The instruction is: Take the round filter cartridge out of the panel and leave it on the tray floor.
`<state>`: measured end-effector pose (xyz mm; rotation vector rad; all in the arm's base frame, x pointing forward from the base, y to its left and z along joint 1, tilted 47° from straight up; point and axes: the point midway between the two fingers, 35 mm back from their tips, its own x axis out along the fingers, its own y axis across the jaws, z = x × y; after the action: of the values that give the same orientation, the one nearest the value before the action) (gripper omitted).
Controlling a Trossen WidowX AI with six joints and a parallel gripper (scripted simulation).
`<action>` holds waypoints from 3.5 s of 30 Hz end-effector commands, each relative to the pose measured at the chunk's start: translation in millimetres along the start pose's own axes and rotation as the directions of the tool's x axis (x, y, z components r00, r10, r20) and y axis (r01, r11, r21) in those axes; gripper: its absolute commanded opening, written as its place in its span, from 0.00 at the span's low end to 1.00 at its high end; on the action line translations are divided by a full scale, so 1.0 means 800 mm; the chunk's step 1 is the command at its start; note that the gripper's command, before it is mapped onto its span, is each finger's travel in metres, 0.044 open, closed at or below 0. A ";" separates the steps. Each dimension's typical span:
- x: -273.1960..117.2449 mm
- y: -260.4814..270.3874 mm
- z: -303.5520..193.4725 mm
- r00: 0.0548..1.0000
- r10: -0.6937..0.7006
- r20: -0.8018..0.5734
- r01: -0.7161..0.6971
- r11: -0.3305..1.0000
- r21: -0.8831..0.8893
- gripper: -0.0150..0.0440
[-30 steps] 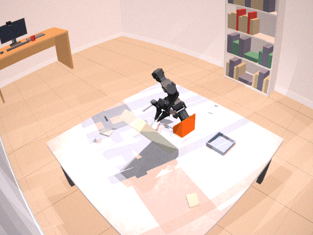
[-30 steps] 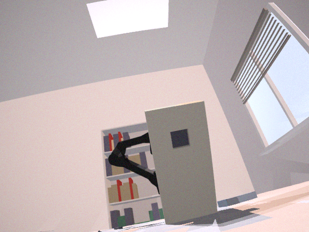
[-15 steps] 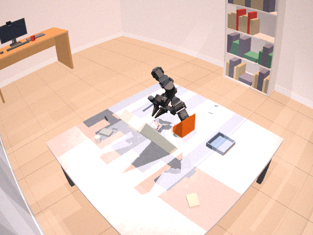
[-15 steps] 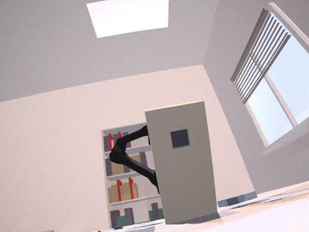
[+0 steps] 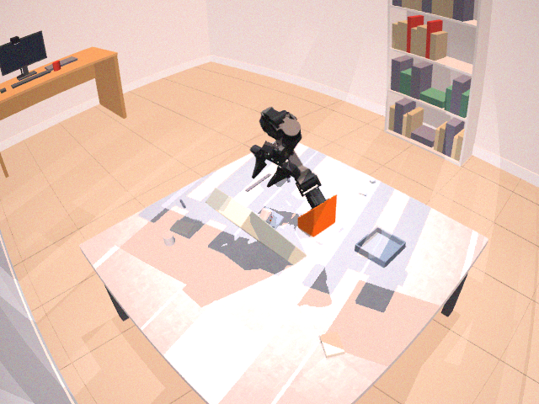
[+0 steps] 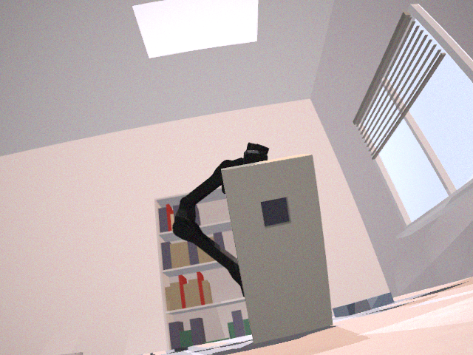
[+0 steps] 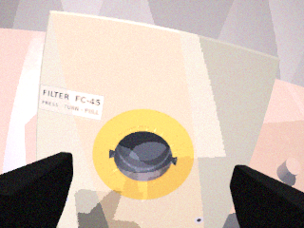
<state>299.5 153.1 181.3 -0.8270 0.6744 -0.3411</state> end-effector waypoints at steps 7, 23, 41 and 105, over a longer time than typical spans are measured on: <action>0.021 0.003 -0.077 0.963 0.035 -0.266 -0.019 0.998 0.063 0.77; 0.040 0.001 -0.135 0.906 0.037 -0.422 0.007 0.995 0.102 0.77; 0.073 0.002 -0.150 0.906 0.037 -0.421 0.007 0.995 0.103 0.77; -0.013 0.040 -0.065 0.908 0.045 -0.416 -0.016 0.997 0.073 0.25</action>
<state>254.8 136.8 148.7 -0.6956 1.0733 -0.5133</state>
